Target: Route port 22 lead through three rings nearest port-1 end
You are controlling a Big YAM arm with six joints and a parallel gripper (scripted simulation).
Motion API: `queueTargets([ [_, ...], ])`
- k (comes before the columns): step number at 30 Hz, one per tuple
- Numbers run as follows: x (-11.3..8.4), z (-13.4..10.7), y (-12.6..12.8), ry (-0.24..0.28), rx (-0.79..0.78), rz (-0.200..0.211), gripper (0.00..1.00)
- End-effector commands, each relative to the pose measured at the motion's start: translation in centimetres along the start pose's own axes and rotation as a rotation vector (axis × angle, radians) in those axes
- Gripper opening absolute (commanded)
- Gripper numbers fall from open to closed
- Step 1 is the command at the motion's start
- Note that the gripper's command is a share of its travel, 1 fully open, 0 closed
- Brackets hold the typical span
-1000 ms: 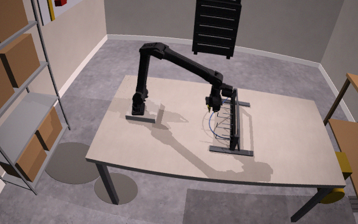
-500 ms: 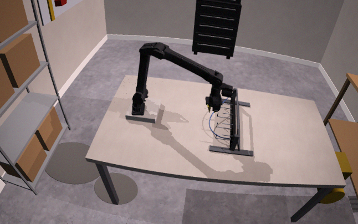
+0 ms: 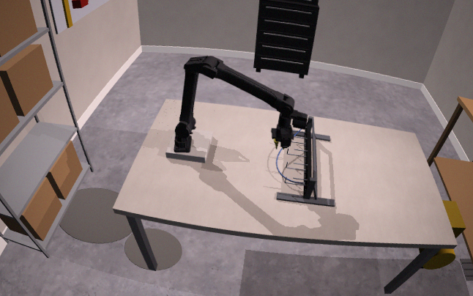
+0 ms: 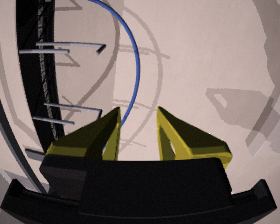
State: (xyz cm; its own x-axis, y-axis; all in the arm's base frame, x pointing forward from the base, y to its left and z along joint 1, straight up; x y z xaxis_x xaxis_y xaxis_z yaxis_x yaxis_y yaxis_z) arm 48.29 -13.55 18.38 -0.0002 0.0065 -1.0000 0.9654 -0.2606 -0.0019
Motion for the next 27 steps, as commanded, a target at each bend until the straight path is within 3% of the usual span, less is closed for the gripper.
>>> queueTargets([
  [1,0.5,-0.1,0.6,0.0,-0.018,0.013,0.32],
  [13,2.8,-0.2,0.5,0.0,-0.019,0.01,0.32],
  [14,2.1,-0.2,1.4,-0.001,-0.019,0.036,0.32],
  [15,3.3,-0.2,0.5,0.0,-0.019,0.01,0.32],
  [27,7.0,-0.3,0.5,0.0,-0.02,0.009,0.32],
])
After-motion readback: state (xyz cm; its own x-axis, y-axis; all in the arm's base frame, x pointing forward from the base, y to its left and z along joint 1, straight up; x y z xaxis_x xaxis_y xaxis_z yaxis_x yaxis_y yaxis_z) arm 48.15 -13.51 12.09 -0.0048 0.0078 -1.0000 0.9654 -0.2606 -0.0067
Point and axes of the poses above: the point where the finger pads meet when closed, its own x axis out along the fingers, its own y axis across the jaws, z = x × y, the point moved 7 cm from there along -x, back along the fingers, and after that the axes turned 13 degrees about x, right-handed, at the moved point
